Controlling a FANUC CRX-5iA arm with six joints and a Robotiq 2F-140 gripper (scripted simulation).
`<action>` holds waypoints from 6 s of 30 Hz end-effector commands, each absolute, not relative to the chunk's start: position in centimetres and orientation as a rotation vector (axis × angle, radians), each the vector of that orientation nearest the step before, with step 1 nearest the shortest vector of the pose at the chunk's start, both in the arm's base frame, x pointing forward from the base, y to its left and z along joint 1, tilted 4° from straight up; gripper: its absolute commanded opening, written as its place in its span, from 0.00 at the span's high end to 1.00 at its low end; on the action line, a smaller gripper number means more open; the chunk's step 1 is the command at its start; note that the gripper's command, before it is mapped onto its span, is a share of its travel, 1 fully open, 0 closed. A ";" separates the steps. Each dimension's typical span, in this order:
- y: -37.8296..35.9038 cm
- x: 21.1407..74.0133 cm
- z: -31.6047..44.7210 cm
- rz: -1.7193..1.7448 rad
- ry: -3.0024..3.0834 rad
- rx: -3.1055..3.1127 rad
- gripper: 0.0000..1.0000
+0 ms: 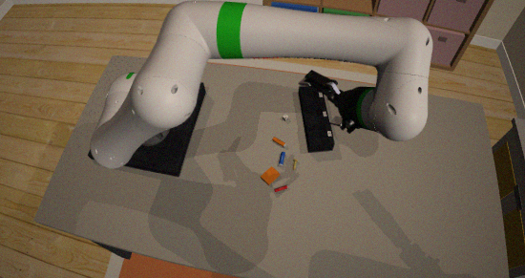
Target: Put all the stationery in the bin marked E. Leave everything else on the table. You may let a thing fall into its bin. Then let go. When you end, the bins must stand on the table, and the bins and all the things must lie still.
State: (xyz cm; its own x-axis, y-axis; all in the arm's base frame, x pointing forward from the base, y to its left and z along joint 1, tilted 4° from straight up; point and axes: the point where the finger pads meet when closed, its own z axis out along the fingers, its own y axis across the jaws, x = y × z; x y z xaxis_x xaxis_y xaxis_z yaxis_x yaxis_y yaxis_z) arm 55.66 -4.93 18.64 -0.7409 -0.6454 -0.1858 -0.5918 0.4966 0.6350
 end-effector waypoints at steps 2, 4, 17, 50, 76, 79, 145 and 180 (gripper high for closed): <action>-4.9 55.7 18.7 -1.078 -2.651 1.098 0.00; -4.9 55.7 18.7 -1.078 -2.651 1.098 0.00; -4.9 55.7 18.7 -1.078 -2.651 1.098 0.00; -4.5 51.4 16.2 -0.730 -2.259 2.141 0.95; -5.9 48.2 16.2 -0.349 -1.413 2.839 0.95; -6.2 47.8 16.2 -0.311 -1.293 2.890 0.95; -3.7 57.6 4.5 -0.063 0.212 3.080 0.95; -4.0 57.4 -1.1 -0.063 0.212 3.080 0.95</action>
